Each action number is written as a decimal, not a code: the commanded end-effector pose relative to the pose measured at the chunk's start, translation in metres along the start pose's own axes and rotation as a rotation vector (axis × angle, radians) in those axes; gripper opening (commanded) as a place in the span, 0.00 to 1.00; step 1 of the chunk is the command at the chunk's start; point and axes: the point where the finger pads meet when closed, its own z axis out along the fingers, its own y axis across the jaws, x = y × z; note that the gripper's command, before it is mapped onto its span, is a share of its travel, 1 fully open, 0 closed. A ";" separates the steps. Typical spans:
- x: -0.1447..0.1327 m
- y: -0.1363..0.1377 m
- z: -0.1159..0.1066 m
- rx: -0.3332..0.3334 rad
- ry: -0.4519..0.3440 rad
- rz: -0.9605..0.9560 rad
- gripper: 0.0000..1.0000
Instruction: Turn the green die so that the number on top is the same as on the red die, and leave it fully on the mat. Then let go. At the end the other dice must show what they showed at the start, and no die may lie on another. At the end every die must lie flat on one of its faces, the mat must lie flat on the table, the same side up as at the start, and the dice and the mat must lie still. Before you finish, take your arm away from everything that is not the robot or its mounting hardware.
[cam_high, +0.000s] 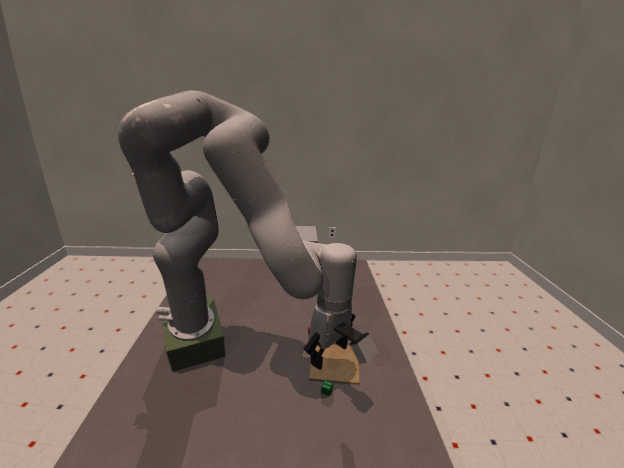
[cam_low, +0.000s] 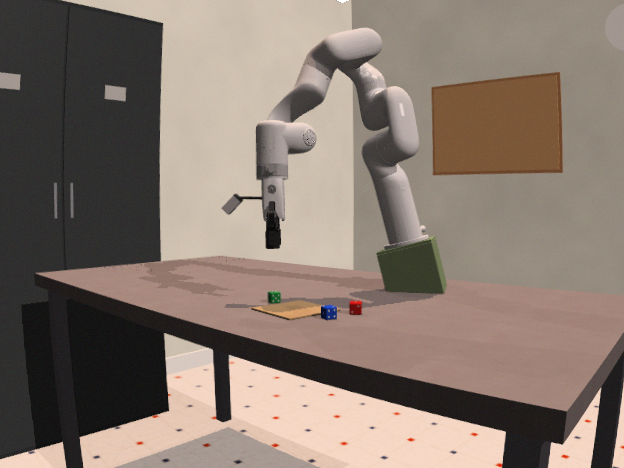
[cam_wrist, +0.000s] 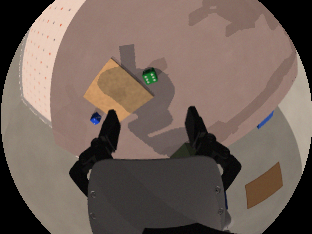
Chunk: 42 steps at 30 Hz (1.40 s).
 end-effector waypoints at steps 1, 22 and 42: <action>0.002 0.000 0.004 -0.009 0.018 0.163 1.00; 0.003 0.001 0.021 -0.004 0.020 0.707 1.00; 0.002 0.001 0.037 0.002 0.017 1.203 1.00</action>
